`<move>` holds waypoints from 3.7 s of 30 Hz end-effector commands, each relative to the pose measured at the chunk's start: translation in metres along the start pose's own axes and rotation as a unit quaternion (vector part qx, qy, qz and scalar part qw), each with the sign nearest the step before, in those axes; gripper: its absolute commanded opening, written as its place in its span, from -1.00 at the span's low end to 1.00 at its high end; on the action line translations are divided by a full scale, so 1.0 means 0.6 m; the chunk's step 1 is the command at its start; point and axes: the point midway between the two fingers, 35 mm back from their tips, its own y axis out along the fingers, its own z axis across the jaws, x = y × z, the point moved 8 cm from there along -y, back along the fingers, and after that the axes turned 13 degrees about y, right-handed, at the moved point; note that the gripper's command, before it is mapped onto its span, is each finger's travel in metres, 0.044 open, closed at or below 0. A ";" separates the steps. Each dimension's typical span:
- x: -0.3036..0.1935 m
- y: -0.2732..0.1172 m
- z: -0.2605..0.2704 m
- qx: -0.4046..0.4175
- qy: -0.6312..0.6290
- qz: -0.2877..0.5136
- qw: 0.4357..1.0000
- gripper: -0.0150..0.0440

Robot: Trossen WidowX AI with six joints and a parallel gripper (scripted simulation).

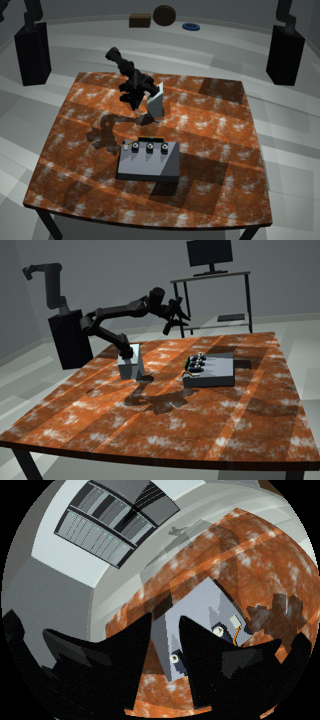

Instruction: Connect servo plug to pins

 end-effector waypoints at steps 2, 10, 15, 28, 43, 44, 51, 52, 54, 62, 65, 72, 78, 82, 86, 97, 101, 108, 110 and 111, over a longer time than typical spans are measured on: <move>0.016 -0.006 -0.011 0.034 -0.004 -0.002 0.999 -0.10; 0.055 -0.025 -0.024 0.102 -0.009 -0.027 0.994 -0.10; 0.078 -0.040 -0.033 0.143 -0.019 -0.051 0.988 -0.10; 0.133 -0.092 -0.057 0.242 -0.067 -0.138 0.958 -0.10; 0.145 -0.040 -0.062 0.163 -0.106 -0.082 0.977 -0.10; 0.145 -0.031 -0.062 0.150 -0.108 -0.072 0.980 -0.10; 0.136 0.026 -0.067 0.060 -0.131 0.002 0.990 -0.10; 0.134 0.034 -0.068 0.047 -0.134 0.012 0.990 -0.10; 0.131 0.049 -0.071 0.021 -0.142 0.033 0.989 -0.10; 0.113 0.108 -0.086 -0.081 -0.179 0.114 0.974 -0.10; 0.106 0.128 -0.093 -0.117 -0.195 0.143 0.963 -0.10; 0.086 0.172 -0.112 -0.199 -0.235 0.209 0.928 -0.10; 0.069 0.207 -0.130 -0.263 -0.274 0.262 0.887 -0.10; 0.056 0.228 -0.143 -0.302 -0.302 0.296 0.854 -0.10; 0.044 0.249 -0.157 -0.338 -0.331 0.328 0.818 -0.10; 0.027 0.276 -0.193 -0.350 -0.342 0.339 0.803 -0.10; 0.027 0.277 -0.195 -0.350 -0.342 0.339 0.803 -0.10; 0.023 0.283 -0.203 -0.350 -0.342 0.339 0.803 -0.10; 0.022 0.286 -0.207 -0.350 -0.342 0.339 0.803 -0.10; 0.021 0.287 -0.209 -0.350 -0.342 0.339 0.803 -0.10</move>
